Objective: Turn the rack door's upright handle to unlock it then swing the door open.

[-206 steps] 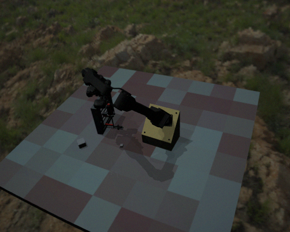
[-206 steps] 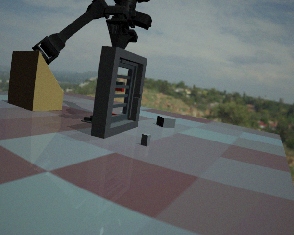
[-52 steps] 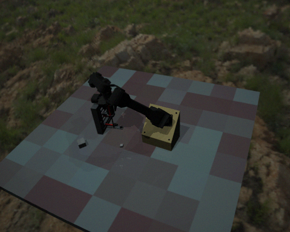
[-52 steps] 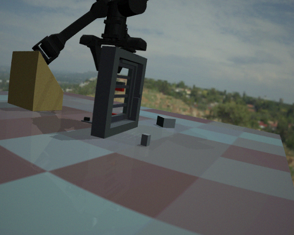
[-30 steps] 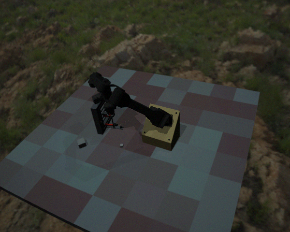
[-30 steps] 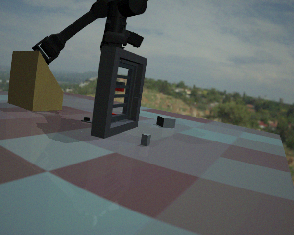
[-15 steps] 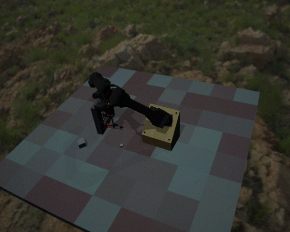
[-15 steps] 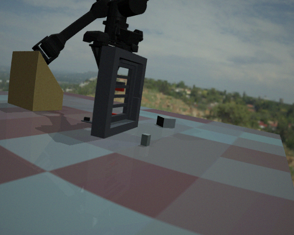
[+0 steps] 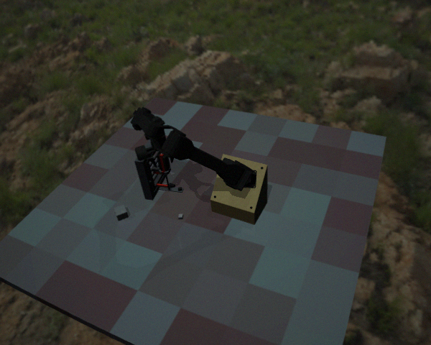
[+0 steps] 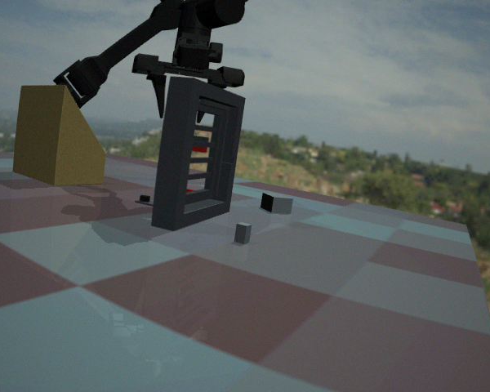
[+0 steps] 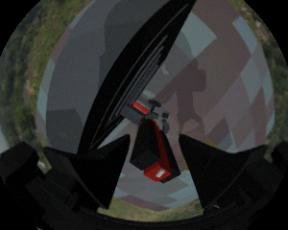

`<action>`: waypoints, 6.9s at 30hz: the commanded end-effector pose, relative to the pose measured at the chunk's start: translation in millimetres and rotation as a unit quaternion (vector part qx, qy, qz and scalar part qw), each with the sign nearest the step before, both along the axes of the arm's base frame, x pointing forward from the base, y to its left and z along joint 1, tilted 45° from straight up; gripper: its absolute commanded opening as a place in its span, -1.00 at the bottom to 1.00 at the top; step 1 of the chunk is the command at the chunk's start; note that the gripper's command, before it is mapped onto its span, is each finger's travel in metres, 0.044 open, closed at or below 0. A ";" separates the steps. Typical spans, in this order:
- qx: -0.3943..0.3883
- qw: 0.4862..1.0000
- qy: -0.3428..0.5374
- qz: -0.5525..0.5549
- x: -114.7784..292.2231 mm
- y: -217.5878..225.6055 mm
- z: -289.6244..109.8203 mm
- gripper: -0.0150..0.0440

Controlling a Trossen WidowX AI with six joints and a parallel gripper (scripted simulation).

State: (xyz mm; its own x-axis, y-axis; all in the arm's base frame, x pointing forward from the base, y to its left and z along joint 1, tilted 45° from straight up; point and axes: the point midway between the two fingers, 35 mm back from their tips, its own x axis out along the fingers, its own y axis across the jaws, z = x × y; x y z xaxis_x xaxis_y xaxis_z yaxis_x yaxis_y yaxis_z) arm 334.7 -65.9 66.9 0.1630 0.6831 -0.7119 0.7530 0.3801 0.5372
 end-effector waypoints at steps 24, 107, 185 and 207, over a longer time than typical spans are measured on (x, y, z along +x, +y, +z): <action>0.066 0.921 0.266 -0.278 0.7 0.4 0.4 0.43; 0.004 1.000 0.016 -0.018 -40.3 -19.4 -28.4 -0.40; -0.091 0.847 -0.361 0.379 -60.3 -121.1 -128.2 -0.40; -0.091 0.847 -0.361 0.379 -60.4 -122.8 -126.7 0.52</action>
State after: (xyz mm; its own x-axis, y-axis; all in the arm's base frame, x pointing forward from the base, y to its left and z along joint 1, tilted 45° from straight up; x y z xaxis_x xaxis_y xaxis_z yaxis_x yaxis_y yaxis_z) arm 274.5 -187.4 -60.9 0.1653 0.6757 -0.7184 -0.2415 0.7339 0.6348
